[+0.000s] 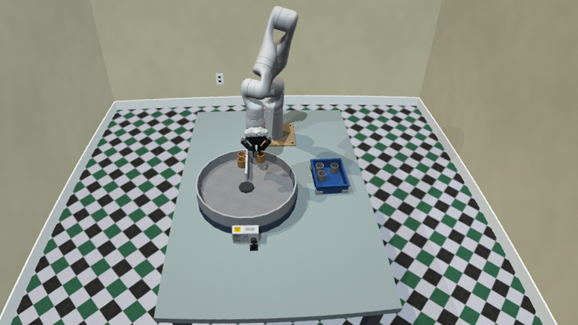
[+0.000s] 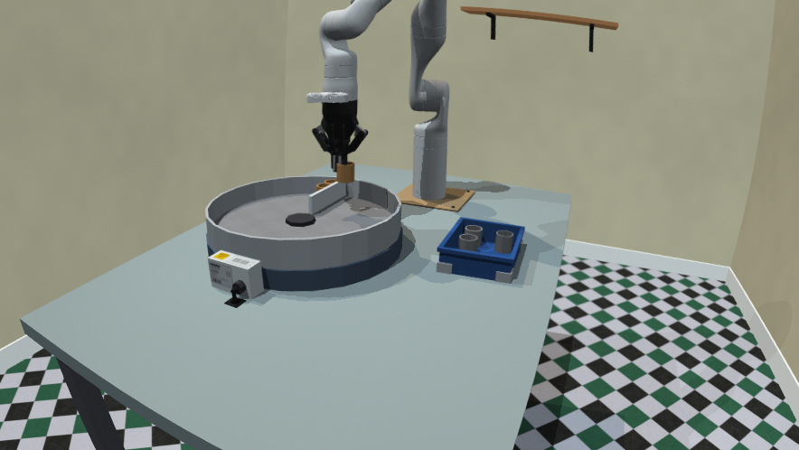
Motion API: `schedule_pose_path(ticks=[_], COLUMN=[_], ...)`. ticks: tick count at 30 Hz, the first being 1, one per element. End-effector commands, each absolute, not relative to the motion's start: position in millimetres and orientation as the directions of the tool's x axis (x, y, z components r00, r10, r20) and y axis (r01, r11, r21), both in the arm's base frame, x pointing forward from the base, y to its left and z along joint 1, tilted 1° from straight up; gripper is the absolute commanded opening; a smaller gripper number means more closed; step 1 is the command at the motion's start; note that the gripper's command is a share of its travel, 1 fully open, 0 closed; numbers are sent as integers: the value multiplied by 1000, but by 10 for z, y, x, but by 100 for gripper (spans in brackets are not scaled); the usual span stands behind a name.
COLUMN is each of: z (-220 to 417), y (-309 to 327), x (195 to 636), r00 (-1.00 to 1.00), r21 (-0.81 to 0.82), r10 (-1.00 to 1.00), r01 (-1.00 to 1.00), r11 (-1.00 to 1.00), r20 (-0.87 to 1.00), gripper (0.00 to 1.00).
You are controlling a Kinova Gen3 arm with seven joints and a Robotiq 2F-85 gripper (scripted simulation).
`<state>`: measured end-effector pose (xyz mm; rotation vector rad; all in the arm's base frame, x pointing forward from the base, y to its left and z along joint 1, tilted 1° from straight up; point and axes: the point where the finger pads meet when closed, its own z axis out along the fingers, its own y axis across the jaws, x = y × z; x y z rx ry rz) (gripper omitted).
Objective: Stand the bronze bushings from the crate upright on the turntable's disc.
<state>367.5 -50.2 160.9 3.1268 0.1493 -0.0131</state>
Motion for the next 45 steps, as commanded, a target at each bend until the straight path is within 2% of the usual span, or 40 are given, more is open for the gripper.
schedule_pose_path(ticks=[1, 40, 45], z=[1624, 1615, 1426], y=[-492, -491, -512], x=[3725, 3712, 3723], r00=[995, 995, 995], r21=[8, 7, 14], r10=[102, 102, 100], r01=[102, 102, 100], r11=[-995, -995, -995], r20=[2, -1, 7], gripper=[0, 0, 0])
